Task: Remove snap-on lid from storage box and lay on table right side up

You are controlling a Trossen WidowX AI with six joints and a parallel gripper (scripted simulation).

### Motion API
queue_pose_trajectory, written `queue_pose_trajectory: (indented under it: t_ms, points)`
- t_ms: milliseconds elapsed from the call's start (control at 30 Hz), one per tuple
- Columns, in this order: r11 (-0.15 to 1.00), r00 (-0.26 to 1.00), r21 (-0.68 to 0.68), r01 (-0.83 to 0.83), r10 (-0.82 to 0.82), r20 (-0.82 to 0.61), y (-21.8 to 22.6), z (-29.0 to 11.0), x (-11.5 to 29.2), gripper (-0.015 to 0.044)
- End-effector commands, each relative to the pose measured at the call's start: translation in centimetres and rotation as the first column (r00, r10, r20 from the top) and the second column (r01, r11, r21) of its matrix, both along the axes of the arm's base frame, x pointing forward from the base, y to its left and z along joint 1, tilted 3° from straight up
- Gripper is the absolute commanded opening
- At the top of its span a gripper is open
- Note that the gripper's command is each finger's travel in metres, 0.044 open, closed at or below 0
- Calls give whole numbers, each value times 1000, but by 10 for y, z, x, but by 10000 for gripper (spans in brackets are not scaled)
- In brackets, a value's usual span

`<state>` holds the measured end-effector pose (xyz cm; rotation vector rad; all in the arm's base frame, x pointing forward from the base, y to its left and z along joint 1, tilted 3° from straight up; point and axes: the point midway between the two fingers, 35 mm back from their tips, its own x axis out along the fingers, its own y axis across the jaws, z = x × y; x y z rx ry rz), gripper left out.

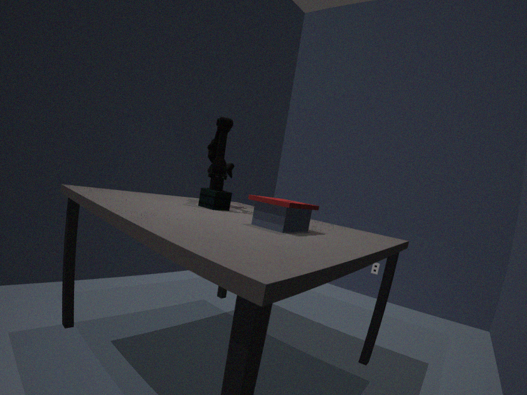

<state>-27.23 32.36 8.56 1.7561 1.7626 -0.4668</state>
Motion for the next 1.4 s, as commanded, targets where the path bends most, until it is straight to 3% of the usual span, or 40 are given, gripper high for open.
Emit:
queue_pose_trajectory:
  t_ms: [0, 167, 267, 367, 467, 567, 633, 767, 900, 967, 1167, 1233, 1300, 1367]
  points:
    - [1000, 1000, 0, 0, 0, 0, 0, 2, 0, 374]
    - [1000, 1000, 0, 0, 0, 0, 1, 27, 0, 243]
    - [1000, 1000, 0, 14, -14, -11, 2, 27, 2, 235]
    - [977, 964, -18, 210, -210, -165, 25, 29, 41, 235]
    - [892, 827, -67, 446, -440, -351, 48, 32, 93, 235]
    - [753, 604, -143, 643, -612, -511, 62, 35, 147, 235]
    - [716, 552, -157, 680, -641, -533, 63, 35, 157, 235]
    - [485, 201, -277, 829, -721, -663, 67, 38, 221, 235]
    - [233, -191, -430, 872, -647, -738, 61, 41, 287, 235]
    - [196, -248, -455, 868, -624, -741, 59, 41, 298, 235]
    - [-77, -663, -674, 734, -295, -688, 23, 43, 386, 235]
    - [-138, -754, -742, 656, -132, -643, 9, 44, 412, 235]
    - [-156, -780, -766, 624, -66, -622, 3, 45, 421, 235]
    - [-187, -824, -828, 529, 122, -554, -13, 46, 445, 235]
